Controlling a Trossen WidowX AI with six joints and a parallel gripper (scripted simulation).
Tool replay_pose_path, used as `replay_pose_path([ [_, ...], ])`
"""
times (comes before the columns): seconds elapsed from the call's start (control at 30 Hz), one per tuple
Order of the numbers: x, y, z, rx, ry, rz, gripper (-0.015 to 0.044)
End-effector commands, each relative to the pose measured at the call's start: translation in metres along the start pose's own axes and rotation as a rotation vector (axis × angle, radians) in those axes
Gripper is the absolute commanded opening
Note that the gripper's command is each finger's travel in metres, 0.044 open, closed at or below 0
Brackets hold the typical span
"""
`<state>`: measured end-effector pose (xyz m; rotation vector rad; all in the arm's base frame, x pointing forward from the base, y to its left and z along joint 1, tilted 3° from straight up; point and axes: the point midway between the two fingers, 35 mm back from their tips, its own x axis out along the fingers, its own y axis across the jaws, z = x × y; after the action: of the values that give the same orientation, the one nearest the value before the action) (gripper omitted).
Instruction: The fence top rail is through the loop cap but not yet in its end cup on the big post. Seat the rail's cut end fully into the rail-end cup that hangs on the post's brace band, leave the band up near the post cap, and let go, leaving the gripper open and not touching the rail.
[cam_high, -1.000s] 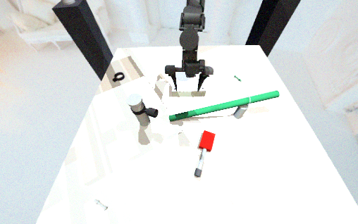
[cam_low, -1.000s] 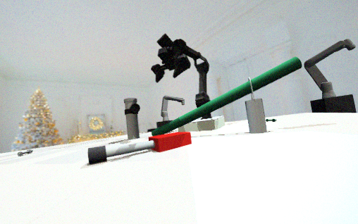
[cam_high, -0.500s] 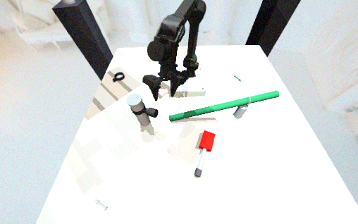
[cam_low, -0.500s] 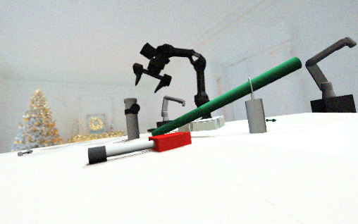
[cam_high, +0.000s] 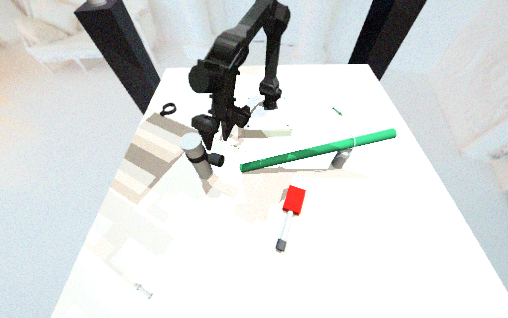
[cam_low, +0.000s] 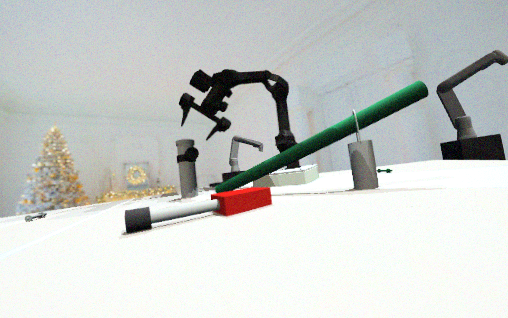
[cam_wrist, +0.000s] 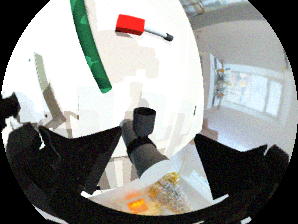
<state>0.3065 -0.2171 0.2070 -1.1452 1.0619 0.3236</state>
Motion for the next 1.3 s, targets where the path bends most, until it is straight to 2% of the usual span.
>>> replay_pose_path([
  [0.0,0.021,0.015,0.0,-0.005,-0.006,0.017,0.044],
  [1.27,0.082,0.021,0.001,-0.005,-0.006,0.015,0.044],
])
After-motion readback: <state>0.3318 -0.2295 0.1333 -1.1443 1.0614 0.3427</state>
